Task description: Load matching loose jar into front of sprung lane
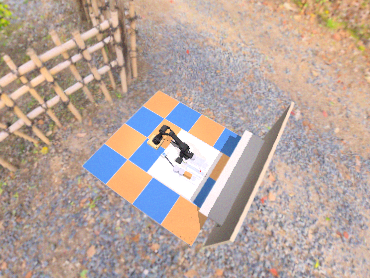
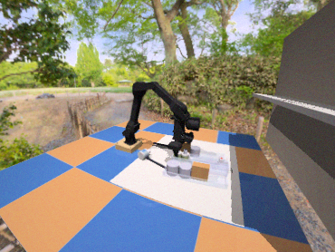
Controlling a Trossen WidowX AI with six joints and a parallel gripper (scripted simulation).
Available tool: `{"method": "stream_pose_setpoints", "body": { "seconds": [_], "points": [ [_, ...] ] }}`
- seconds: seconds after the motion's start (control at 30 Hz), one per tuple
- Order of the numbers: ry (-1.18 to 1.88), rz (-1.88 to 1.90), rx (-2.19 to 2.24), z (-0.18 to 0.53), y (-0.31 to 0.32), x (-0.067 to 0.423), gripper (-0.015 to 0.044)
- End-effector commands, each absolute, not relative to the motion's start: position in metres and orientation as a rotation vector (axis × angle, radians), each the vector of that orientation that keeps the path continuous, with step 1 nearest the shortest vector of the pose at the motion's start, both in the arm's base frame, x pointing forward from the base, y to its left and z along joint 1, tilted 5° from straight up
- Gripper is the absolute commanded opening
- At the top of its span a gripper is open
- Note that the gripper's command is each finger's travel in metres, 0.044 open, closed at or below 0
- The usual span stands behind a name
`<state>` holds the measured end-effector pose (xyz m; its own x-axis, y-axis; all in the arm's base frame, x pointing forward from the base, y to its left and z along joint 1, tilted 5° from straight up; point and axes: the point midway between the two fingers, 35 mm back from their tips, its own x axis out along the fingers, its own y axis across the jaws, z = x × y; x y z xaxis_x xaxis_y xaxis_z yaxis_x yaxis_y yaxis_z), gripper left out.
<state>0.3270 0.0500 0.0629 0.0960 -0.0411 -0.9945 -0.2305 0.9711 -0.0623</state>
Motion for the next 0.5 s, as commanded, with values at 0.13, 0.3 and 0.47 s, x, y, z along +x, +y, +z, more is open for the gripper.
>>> {"method": "stream_pose_setpoints", "body": {
  "seconds": [0.13,0.3,0.47],
  "points": [
    [1.459,0.144,-0.219,0.063,0.0506,0.3287,0.0],
    [1.459,0.144,-0.219,0.0629,0.0504,0.3278,0.0],
    [1.459,0.144,-0.219,0.0626,0.0493,0.3247,0.0]
  ]
}}
